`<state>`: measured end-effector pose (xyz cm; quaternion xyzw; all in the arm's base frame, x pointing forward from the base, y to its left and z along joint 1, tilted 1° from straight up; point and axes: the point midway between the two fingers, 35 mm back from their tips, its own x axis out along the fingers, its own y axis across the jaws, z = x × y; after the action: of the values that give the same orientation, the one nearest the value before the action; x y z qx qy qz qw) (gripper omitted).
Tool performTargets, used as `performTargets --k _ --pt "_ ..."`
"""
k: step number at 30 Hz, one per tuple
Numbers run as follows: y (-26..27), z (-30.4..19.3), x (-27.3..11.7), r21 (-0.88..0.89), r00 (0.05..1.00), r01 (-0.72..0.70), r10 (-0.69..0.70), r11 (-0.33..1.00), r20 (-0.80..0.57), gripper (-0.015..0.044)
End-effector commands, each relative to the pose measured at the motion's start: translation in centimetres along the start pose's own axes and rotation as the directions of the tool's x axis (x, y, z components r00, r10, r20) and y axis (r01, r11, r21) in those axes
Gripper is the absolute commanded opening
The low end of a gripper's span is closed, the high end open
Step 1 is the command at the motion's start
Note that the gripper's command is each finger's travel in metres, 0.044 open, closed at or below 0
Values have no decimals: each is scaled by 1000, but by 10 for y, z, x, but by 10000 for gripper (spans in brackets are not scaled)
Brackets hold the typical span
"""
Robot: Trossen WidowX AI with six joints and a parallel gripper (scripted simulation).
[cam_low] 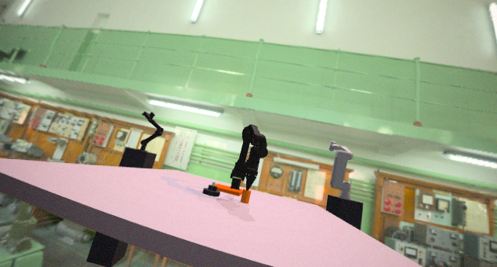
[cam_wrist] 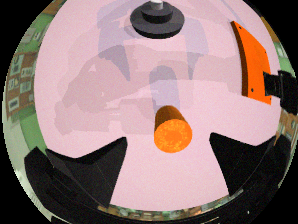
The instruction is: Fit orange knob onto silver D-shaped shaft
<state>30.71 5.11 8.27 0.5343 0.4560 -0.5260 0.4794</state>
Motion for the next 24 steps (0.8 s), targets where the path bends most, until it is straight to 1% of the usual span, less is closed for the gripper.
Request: performTargets --k 1,24 --pt "-1 0 8 -4 1000 7 -7 1000 -1 440" --pt "-2 0 45 -4 1000 8 -8 1000 -1 440"
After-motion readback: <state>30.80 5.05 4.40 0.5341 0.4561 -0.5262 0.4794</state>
